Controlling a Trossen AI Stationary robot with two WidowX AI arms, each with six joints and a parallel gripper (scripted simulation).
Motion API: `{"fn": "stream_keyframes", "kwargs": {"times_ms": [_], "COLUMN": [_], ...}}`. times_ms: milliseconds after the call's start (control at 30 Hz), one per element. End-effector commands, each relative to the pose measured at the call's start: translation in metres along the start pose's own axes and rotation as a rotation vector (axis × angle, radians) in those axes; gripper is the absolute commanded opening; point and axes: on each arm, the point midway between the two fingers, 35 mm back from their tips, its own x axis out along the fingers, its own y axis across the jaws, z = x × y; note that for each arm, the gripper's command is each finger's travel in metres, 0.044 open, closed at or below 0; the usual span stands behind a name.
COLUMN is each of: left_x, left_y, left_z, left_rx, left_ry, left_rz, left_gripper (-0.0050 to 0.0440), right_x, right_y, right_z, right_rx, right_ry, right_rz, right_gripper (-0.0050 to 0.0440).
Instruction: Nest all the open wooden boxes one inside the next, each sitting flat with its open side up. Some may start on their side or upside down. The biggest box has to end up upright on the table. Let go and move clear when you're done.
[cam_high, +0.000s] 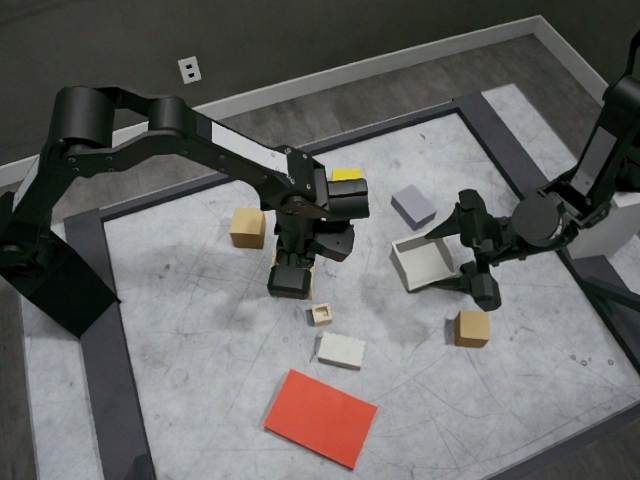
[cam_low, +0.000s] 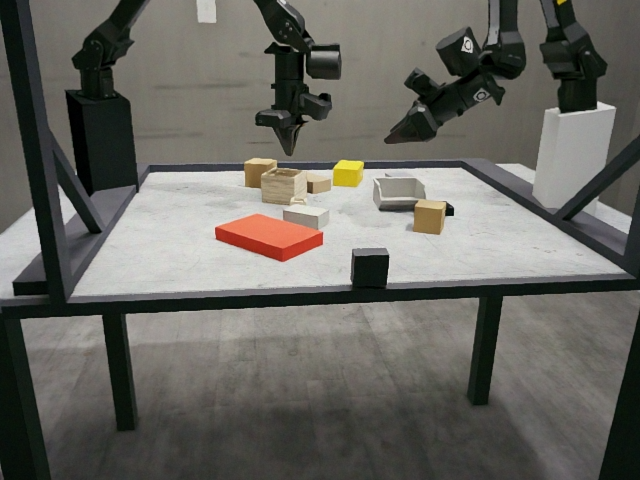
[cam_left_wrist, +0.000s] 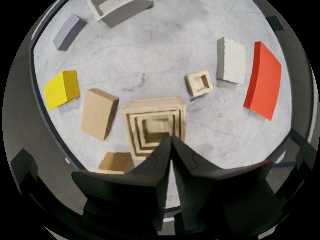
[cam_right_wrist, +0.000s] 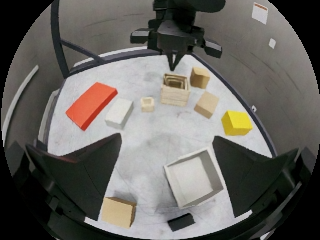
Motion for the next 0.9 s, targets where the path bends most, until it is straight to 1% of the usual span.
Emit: {"fn": "stream_keyframes", "kwargs": {"times_ms": [0, 167, 233, 267, 300, 433, 733, 800, 833, 867], "left_x": [-0.003, 0.003, 0.003, 0.004, 0.007, 0.011, 0.022, 0.022, 0.023, 0.025], "left_y": [-0.003, -0.009, -0.009, -0.01, -0.013, -0.018, -0.029, -0.029, -0.031, -0.033], "left_z": [0.013, 0.02, 0.02, 0.021, 0.024, 0.028, 0.038, 0.038, 0.039, 0.042], "left_rx": [-0.03, -0.073, -0.073, -0.082, -0.101, -0.136, -0.213, -0.213, -0.221, -0.239], "left_ry": [-0.026, -0.026, -0.026, -0.025, -0.027, -0.027, -0.028, -0.028, -0.027, -0.029], "left_rz": [0.011, 0.01, 0.01, 0.009, 0.009, 0.008, 0.006, 0.006, 0.006, 0.006], "left_gripper": [-0.005, -0.005, -0.005, -0.005, -0.005, -0.005, -0.005, -0.005, -0.005, -0.005], "right_x": [0.007, 0.012, 0.012, 0.01, 0.013, 0.011, -0.002, -0.002, -0.01, -0.011], "right_y": [0.004, 0.005, 0.005, 0.002, 0.004, 0.002, -0.006, -0.006, -0.011, -0.01], "right_z": [0.007, 0.001, 0.001, -0.009, -0.002, -0.006, -0.014, -0.014, -0.022, -0.016], "right_rx": [0.025, 0.032, 0.032, 0.012, 0.042, 0.056, 0.104, 0.104, 0.095, 0.125], "right_ry": [0.055, 0.161, 0.161, 0.223, 0.231, 0.326, 0.548, 0.548, 0.614, 0.63], "right_rz": [0.019, 0.034, 0.034, 0.024, 0.041, 0.045, 0.04, 0.04, 0.023, 0.032], "right_gripper": [0.04, 0.04, 0.04, 0.04, 0.04, 0.04, 0.04, 0.04, 0.04, 0.04]}}
